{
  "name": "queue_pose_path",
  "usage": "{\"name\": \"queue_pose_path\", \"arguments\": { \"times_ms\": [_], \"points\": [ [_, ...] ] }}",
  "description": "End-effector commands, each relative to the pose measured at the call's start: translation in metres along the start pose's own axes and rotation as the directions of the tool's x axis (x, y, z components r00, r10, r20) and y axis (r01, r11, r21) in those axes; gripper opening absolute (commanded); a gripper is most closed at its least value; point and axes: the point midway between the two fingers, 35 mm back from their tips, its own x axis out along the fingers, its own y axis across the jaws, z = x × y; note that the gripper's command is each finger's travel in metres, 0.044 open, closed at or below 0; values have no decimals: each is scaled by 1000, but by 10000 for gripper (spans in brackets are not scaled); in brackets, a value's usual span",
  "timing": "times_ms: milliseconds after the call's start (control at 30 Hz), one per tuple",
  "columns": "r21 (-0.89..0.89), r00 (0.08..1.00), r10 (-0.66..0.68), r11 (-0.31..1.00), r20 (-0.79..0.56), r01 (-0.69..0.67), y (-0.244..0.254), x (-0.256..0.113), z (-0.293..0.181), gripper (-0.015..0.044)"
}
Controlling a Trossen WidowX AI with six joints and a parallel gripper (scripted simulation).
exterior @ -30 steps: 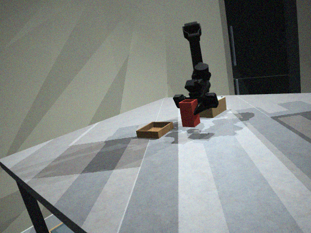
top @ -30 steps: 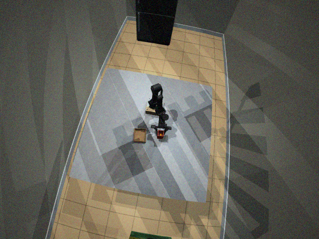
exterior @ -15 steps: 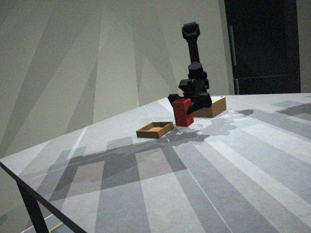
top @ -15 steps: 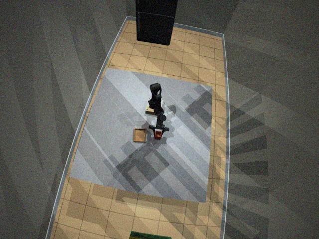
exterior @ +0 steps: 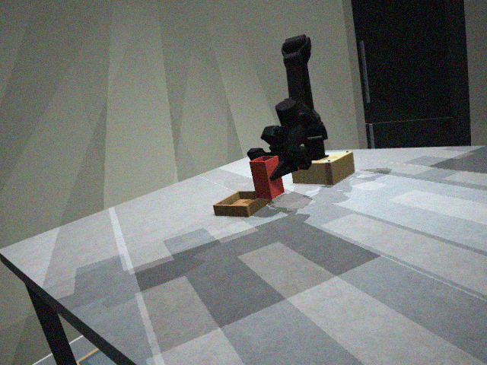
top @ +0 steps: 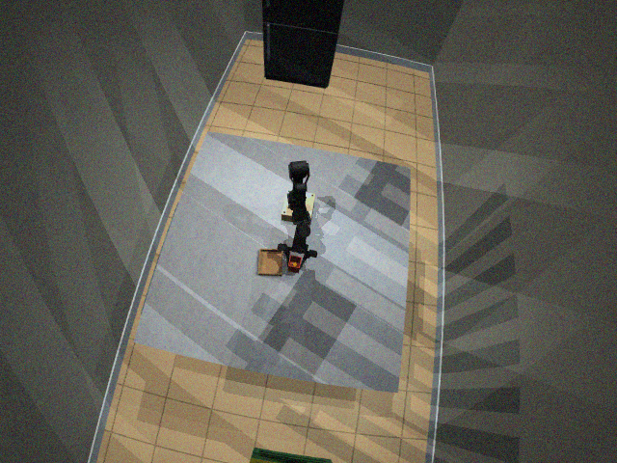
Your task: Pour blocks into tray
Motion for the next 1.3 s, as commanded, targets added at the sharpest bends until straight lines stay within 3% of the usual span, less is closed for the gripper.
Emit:
{"name": "queue_pose_path", "arguments": {
  "times_ms": [0,1000,1267],
  "points": [
    [11,1000,-15,1000,15,15,-13,4,9,0],
    [70,986,-165,984,26,163,-123,9,23,0],
    [126,985,-169,978,26,164,-126,9,23,0]
  ]
}}
